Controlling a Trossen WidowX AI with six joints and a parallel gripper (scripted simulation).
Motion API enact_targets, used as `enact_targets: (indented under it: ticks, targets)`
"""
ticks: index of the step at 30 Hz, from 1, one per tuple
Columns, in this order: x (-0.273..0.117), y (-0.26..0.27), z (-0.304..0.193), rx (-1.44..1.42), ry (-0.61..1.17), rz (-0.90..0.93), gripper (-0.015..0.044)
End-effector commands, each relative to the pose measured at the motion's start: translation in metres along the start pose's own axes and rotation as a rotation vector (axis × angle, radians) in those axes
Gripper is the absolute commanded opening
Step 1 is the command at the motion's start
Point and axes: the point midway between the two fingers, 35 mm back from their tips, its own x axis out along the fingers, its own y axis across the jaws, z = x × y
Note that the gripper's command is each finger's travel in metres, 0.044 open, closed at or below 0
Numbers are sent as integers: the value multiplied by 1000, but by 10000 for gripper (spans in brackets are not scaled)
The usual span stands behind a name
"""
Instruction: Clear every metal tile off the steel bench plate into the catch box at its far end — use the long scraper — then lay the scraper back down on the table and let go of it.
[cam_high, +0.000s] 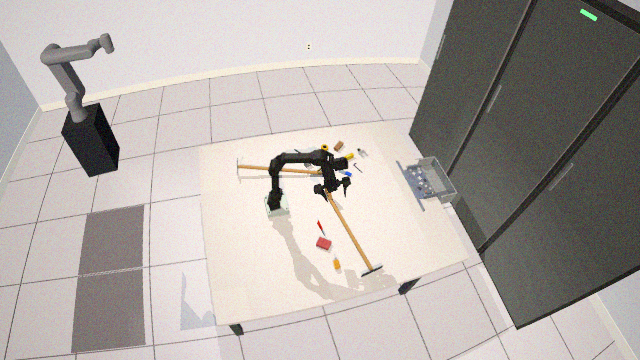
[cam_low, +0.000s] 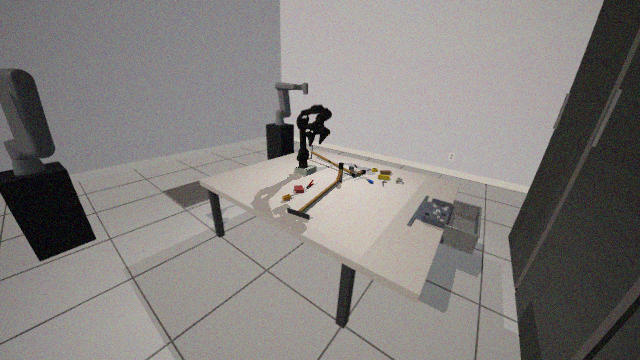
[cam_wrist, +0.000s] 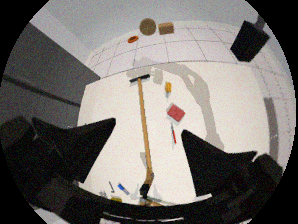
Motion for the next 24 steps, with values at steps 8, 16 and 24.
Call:
enact_targets:
  ticks: [8, 16, 24]
  targets:
    - [-21, -14, 17, -145, -20, 91, 440]
    - [-38, -26, 29, -254, -57, 160, 440]
    - [-55, -38, 40, -364, -109, 222, 440]
